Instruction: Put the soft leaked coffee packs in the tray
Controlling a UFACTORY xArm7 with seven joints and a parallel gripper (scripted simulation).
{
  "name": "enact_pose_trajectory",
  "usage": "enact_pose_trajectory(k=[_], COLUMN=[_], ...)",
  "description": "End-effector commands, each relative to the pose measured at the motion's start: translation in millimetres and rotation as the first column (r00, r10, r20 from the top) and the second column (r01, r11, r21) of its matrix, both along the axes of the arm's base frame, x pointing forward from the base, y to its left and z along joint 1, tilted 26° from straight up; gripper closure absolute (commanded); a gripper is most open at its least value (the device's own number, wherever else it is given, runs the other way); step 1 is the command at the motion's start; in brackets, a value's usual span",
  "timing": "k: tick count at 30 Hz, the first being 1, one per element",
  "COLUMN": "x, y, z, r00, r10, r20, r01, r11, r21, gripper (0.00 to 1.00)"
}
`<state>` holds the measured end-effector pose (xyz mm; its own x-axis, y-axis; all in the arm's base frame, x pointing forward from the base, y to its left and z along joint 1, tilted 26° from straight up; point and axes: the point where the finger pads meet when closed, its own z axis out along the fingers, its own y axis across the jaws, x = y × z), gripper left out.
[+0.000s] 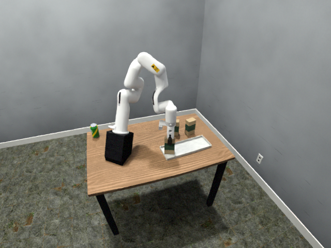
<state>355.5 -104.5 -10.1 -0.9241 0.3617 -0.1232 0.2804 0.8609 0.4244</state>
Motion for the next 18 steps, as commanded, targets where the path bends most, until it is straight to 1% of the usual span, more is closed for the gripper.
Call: enact_pose_trajectory(k=[1,12,13,18], x=[1.4,1.5,1.5,1.5], y=[-1.0,-0.9,-0.9,-0.9], z=[-1.1,-1.1,-1.1,-1.1], r00=[1.0,1.0,1.0,1.0], r10=[-0.002,-0.002,-0.002,-0.002], r20=[0.003,0.003,0.003,0.003], r01=[0.002,0.002,0.002,0.002], r11=[1.0,1.0,1.0,1.0], r21=[-0.003,-0.003,-0.003,-0.003], gripper=[0.75,0.75,0.15,0.15])
